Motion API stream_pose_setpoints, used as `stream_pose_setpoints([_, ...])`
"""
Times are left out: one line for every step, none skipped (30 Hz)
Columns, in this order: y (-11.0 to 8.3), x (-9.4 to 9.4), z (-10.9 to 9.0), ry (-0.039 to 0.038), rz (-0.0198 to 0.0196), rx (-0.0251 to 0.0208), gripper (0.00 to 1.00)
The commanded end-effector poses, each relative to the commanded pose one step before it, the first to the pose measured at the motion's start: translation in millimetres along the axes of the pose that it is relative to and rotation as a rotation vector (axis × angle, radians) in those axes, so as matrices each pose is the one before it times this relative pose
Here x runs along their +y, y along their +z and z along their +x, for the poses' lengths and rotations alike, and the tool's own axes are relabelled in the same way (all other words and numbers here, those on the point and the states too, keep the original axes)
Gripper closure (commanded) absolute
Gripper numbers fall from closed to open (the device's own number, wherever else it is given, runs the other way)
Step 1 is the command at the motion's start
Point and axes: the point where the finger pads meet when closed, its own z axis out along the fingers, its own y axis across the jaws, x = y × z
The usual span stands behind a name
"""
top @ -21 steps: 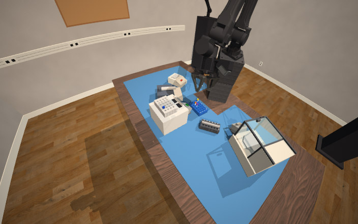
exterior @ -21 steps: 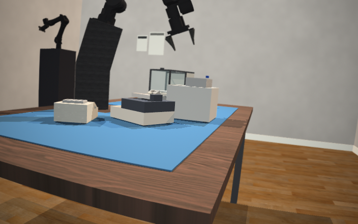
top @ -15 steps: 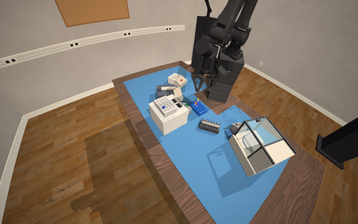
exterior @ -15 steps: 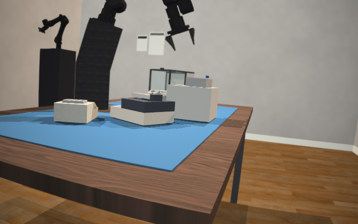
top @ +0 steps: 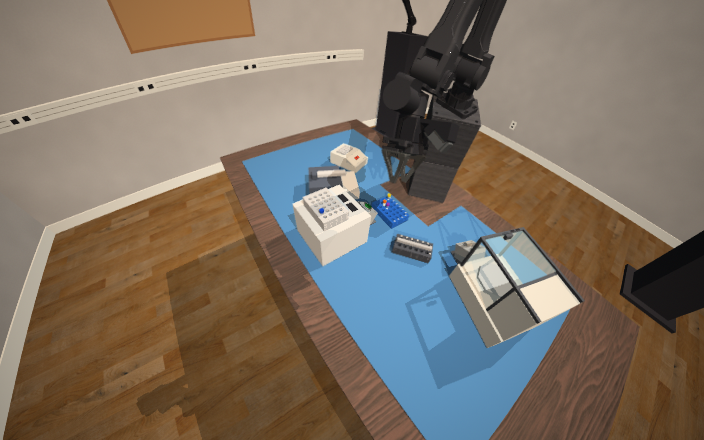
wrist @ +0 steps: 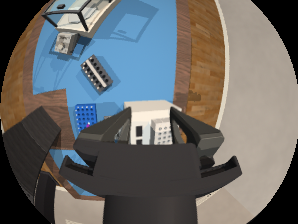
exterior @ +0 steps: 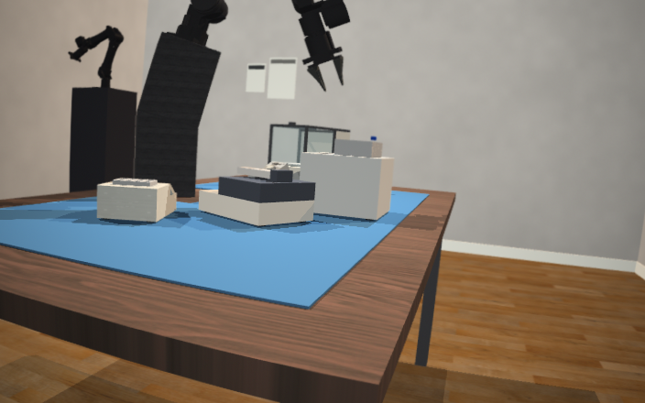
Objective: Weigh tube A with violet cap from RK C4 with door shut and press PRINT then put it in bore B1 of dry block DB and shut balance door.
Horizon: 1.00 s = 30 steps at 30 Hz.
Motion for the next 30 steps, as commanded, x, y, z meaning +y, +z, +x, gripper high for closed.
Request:
stream_pose_setpoints([19.77,14.61,3.47,0.01054,-0.01823,-0.00008,0.64])
stream_pose_setpoints([0.30,0.10,1.20,0.00234,0.00086,0.00049,0.64])
stream_pose_setpoints([-0.47,-1.15,3.40,0.00679,0.00373,0.00395,0.64])
stream_pose_setpoints([-0.05,-4.01,0.93,0.00137,0.00704,0.00080,0.64])
stream_pose_setpoints([-3.03,-7.23,-4.59,-0.01781,0.00951,-0.00588,0.64])
stream_pose_setpoints([-4.48,-9.50,-1.14,0.00503,0.03040,-0.00291,0.64])
stream_pose_setpoints([-0.10,-2.20,-0.37,-0.00074,0.00297,-0.00053,0.64])
stream_pose_setpoints([-0.12,-2.24,-0.40,-0.00080,0.00303,-0.00054,0.64])
stream_pose_setpoints([0.17,19.60,-10.89,0.02657,-0.02470,0.00574,0.70])
stream_pose_setpoints([-0.50,4.19,-7.27,0.03284,0.00181,0.00739,0.70])
stream_pose_setpoints([-0.50,5.16,-6.01,0.03411,-0.00313,0.00936,0.70])
stream_pose_setpoints([0.00,0.00,0.00,0.00000,0.00000,0.00000,0.70])
stream_pose_setpoints([0.00,0.00,0.00,0.00000,0.00000,0.00000,0.70])
stream_pose_setpoints([0.40,4.25,-6.82,0.03160,0.00563,0.00553,0.70])
stream_pose_setpoints([0.37,5.69,-6.34,0.03290,0.00073,0.00760,0.70])
stream_pose_setpoints([0.24,4.71,-4.86,0.03278,0.00074,0.00773,0.70])
stream_pose_setpoints([-0.11,5.91,3.60,0.03676,-0.02269,0.02337,0.70])
stream_pose_setpoints([1.26,1.90,1.06,0.02195,-0.00417,0.00873,0.70])
stream_pose_setpoints([4.01,-2.48,-1.03,0.00054,-0.00297,0.00208,0.70])
stream_pose_setpoints([-4.53,7.45,-5.51,0.03098,0.00860,0.00269,0.70])
stream_pose_setpoints([-0.41,5.87,-5.74,0.03210,0.00271,0.00667,0.70])
stream_pose_setpoints([0.06,5.79,-3.54,0.03256,-0.00110,0.01007,0.70])
stream_pose_setpoints([0.21,-6.14,-6.06,0.03130,0.01050,-0.00145,0.70])
stream_pose_setpoints([0.06,-3.51,-4.40,0.01007,0.00642,-0.00386,0.70])
stream_pose_setpoints([0.14,-0.24,-0.14,-0.00003,0.00015,-0.00017,0.70])
stream_pose_setpoints([-0.22,8.46,-3.48,0.03288,-0.00127,0.00984,0.70])
stream_pose_setpoints([0.60,7.00,-4.90,0.03271,0.00016,0.00828,0.70])
stream_pose_setpoints([1.30,3.64,-6.82,0.03263,0.00271,0.00473,0.70])
stream_pose_setpoints([0.00,0.00,0.00,0.00000,0.00000,0.00000,0.70])
stream_pose_setpoints([0.00,0.00,0.00,0.00000,0.00000,0.00000,0.70])
